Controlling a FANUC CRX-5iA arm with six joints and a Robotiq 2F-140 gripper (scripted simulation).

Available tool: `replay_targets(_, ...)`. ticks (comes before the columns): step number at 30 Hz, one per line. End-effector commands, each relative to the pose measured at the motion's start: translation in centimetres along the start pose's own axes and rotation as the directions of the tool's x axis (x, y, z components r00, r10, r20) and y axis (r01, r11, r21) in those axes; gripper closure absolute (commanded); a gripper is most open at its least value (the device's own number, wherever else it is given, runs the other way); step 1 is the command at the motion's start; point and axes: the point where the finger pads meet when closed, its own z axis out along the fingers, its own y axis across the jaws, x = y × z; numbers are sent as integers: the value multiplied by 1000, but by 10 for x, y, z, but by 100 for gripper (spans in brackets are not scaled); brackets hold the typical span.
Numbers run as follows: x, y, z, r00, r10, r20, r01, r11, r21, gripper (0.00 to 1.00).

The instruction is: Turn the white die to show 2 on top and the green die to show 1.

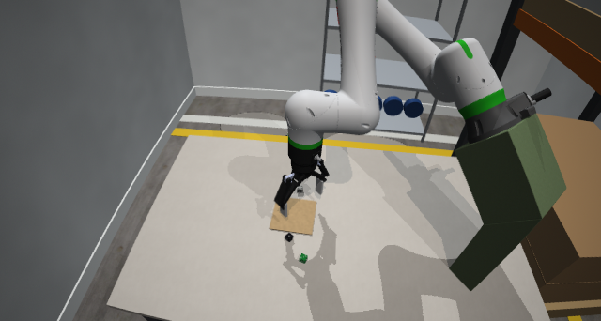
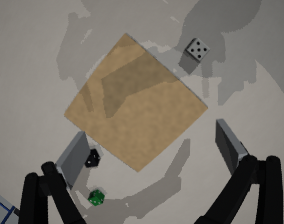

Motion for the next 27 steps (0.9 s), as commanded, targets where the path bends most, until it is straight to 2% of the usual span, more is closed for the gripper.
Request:
replay_targets(1,-29,-36,2,1000,3,-1,-3,1000,-5,0)
replay_targets(4,-45,-54,2,1000,3,-1,-3,1000,-5,0)
replay_targets(6,-45,-54,2,1000,3,-1,-3,1000,-5,0)
replay_targets(13,-68,-81,2,1000,3,-1,-3,1000,-5,0)
replay_targets(27,-73,-86,2,1000,3,-1,-3,1000,-5,0)
